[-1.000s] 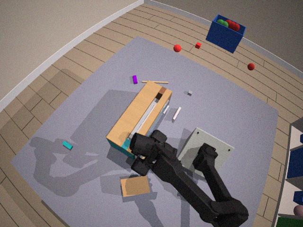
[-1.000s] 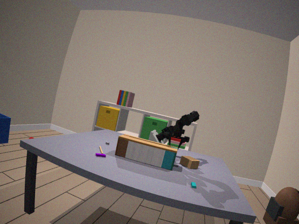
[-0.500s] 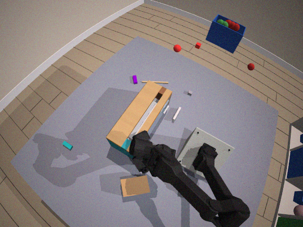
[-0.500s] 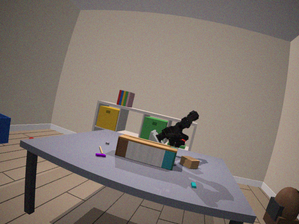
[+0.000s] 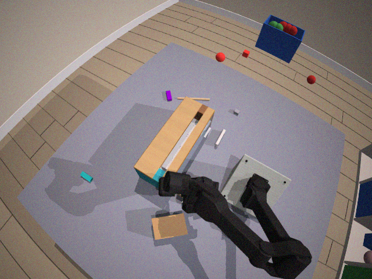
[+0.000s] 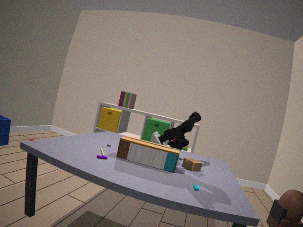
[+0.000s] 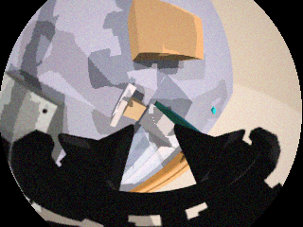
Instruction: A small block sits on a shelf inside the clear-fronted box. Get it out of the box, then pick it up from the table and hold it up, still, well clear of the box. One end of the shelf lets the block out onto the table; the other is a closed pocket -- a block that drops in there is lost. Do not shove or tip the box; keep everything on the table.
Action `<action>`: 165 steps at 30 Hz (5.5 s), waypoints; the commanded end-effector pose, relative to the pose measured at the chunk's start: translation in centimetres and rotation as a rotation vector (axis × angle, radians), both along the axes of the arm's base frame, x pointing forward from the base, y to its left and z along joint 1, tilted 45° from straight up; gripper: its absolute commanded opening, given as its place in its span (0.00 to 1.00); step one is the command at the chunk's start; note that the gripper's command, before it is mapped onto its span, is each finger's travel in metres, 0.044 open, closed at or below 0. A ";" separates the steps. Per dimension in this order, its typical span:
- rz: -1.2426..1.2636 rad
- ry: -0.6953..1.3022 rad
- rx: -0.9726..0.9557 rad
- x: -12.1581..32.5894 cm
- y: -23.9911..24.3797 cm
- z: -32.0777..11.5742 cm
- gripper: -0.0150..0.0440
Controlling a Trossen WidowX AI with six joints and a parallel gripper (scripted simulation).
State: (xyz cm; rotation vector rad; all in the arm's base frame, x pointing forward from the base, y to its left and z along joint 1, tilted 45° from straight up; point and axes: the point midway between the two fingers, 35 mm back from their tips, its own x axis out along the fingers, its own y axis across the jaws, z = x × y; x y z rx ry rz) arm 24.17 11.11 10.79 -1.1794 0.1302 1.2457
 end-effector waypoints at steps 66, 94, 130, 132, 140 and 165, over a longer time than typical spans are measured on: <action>0.632 -0.686 -0.414 -0.4 4.7 -5.5 0.47; 0.597 -0.656 -0.394 -0.4 0.2 -0.8 0.25; -0.304 0.329 0.199 -0.6 -2.3 -0.5 0.25; -0.354 0.385 0.232 -0.7 -2.4 -0.4 0.25; -0.556 0.607 0.362 -0.8 -2.9 -0.3 0.25; -1.181 1.313 0.761 -1.1 -4.4 0.5 0.25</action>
